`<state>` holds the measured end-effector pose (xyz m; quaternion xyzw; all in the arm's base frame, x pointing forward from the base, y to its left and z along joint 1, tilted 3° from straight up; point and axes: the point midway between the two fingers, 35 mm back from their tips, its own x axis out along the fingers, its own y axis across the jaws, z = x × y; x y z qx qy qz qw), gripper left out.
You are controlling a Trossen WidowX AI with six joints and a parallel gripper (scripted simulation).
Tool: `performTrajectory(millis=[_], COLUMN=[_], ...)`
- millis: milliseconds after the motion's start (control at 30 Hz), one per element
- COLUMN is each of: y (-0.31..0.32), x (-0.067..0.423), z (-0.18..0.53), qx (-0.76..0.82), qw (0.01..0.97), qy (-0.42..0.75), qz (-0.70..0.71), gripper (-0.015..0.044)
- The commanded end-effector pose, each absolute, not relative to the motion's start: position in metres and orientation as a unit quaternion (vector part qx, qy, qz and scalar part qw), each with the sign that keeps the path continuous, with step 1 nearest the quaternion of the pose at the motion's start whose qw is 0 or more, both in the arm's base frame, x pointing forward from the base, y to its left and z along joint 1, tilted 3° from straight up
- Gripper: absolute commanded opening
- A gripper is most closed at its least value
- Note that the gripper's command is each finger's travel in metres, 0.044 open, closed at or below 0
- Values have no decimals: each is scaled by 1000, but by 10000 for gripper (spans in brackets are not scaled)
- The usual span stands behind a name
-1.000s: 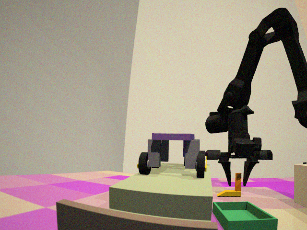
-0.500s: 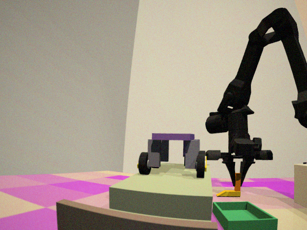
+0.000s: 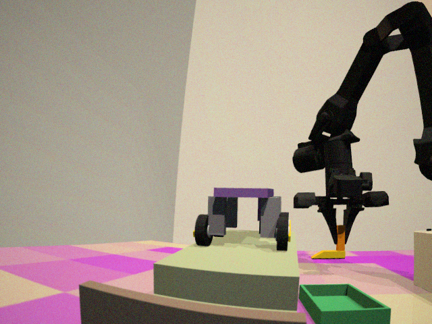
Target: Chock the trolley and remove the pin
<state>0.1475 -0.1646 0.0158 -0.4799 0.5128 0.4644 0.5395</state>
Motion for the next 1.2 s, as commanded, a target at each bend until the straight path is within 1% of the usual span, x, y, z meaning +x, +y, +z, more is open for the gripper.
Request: performTrajectory(millis=[0, 1167], y=[-166, -170], x=[148, 149], z=[31, 128], qx=[-487, -487], qw=[539, 539], qy=[510, 510], qz=[461, 461], gripper=[0, 0])
